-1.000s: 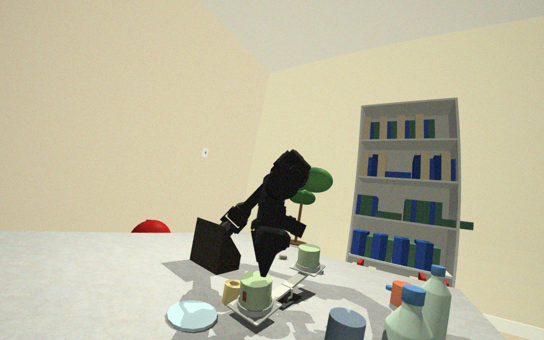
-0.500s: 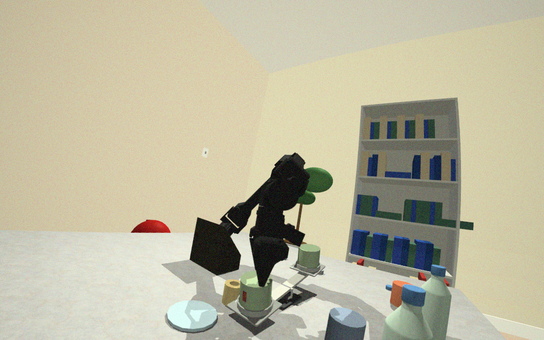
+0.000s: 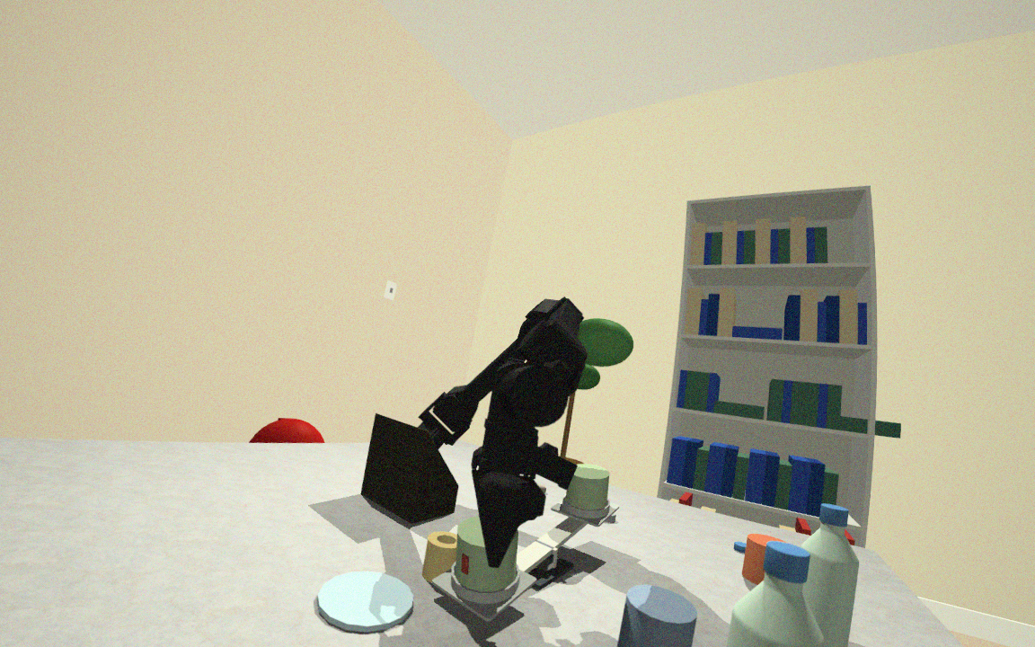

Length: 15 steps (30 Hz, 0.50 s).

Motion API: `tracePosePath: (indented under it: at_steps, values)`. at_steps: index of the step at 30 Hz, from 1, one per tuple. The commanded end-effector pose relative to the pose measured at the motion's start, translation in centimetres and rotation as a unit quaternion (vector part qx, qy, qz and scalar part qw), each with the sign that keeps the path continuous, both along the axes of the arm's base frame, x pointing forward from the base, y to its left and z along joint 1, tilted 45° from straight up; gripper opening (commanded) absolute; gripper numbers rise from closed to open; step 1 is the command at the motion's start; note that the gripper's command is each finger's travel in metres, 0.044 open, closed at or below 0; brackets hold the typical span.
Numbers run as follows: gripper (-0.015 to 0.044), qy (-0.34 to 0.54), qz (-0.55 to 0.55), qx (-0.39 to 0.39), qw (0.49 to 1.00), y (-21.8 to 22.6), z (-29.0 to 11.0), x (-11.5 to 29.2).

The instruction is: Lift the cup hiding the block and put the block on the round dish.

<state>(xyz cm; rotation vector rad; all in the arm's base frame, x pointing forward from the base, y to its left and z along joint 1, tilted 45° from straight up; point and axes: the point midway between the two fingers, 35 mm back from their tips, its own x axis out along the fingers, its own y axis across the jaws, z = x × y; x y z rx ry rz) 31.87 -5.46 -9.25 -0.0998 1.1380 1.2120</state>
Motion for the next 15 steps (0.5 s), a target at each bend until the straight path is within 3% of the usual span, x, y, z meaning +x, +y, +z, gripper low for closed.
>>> tracePosePath:
  at_steps: [1,3,13,15]
  values:
    - [0.0440,0.008,-0.001,0.005,1.000,0.54,-0.51,-0.42]
    - [0.0387,0.008,-0.001,0.005,1.000,0.54,-0.51,-0.42]
    - [0.0321,0.008,-0.001,0.005,1.000,0.54,-0.51,-0.42]
    - [0.0268,0.008,-0.001,0.005,1.000,0.53,-0.50,-0.42]
